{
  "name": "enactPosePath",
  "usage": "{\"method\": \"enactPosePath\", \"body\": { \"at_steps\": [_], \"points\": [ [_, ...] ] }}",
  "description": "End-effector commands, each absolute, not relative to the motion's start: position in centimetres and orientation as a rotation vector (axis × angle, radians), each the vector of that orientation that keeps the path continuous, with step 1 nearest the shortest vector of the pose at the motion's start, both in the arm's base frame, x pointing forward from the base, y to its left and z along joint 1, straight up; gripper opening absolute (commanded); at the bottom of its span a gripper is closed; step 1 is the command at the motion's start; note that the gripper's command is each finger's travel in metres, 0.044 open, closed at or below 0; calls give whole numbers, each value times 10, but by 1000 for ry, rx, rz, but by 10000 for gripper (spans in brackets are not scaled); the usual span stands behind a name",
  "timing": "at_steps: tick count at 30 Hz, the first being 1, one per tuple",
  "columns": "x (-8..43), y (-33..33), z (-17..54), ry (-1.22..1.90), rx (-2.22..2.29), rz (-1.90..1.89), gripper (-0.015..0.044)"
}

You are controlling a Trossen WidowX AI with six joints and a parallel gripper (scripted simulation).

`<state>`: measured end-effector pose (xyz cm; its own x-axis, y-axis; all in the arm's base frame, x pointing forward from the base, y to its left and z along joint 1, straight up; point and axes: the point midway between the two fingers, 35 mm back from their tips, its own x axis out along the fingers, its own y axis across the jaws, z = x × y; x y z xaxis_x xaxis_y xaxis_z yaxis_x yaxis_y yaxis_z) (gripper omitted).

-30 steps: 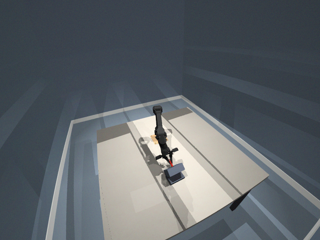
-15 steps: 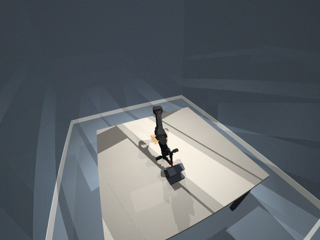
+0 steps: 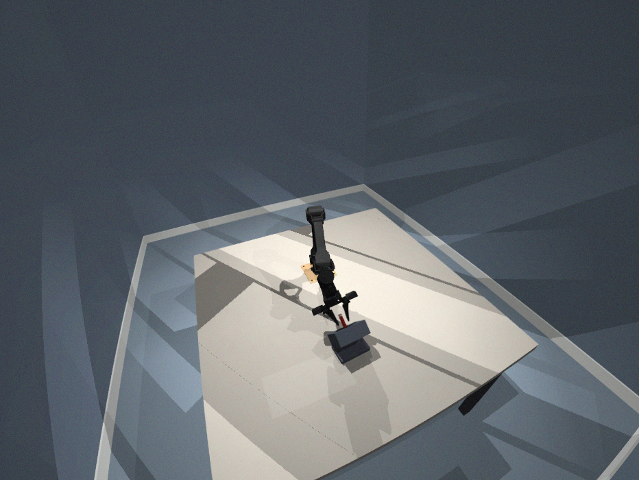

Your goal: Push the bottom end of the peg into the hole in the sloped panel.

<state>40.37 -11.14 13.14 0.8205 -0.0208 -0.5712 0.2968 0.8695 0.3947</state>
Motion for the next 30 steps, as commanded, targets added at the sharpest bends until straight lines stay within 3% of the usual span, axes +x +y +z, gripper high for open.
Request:
{"method": "enactPosePath", "body": {
  "at_steps": [1, 7, 30],
  "points": [
    [404, -111, 132, 588, 493, -177, 289],
    [401, -112, 134, 589, 493, -177, 440],
    [378, -114, 153, 590, 494, -181, 440]
  ]
}}
